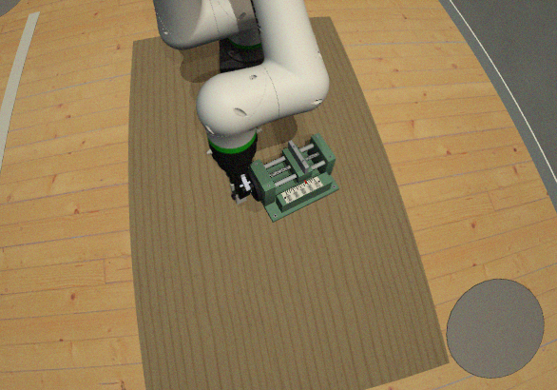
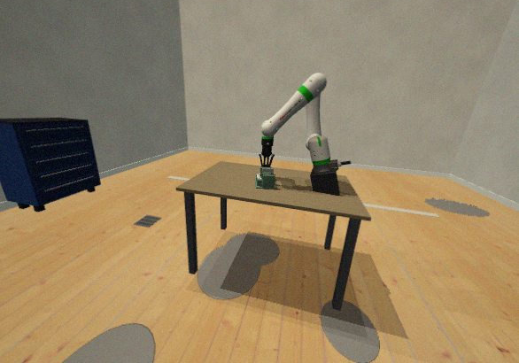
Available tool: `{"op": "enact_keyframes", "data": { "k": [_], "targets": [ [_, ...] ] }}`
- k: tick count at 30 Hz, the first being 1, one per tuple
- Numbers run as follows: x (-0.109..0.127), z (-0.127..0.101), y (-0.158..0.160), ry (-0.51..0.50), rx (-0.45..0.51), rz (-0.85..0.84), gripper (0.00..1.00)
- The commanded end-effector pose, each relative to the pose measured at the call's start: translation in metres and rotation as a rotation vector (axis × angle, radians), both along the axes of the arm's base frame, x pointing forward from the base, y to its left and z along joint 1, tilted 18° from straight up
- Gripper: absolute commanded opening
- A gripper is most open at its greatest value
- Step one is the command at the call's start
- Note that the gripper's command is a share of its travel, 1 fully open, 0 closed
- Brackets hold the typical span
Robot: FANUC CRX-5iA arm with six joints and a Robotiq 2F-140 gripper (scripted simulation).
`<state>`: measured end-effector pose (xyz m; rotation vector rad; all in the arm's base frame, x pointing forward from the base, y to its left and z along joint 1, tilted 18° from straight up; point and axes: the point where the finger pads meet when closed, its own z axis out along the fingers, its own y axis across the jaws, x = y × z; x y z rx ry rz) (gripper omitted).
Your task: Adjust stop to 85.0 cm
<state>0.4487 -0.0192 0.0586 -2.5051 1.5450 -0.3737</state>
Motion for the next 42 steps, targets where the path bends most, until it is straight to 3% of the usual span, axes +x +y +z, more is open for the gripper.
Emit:
{"op": "enact_keyframes", "data": {
  "k": [1,19,42],
  "targets": [
    [-0.002,0.000,-0.001,0.000,0.000,0.000,0.04],
    [-0.023,0.006,-0.010,0.000,0.000,0.000,0.04],
    [-0.035,0.032,-0.013,0.000,0.000,0.000,0.04]
  ]
}}
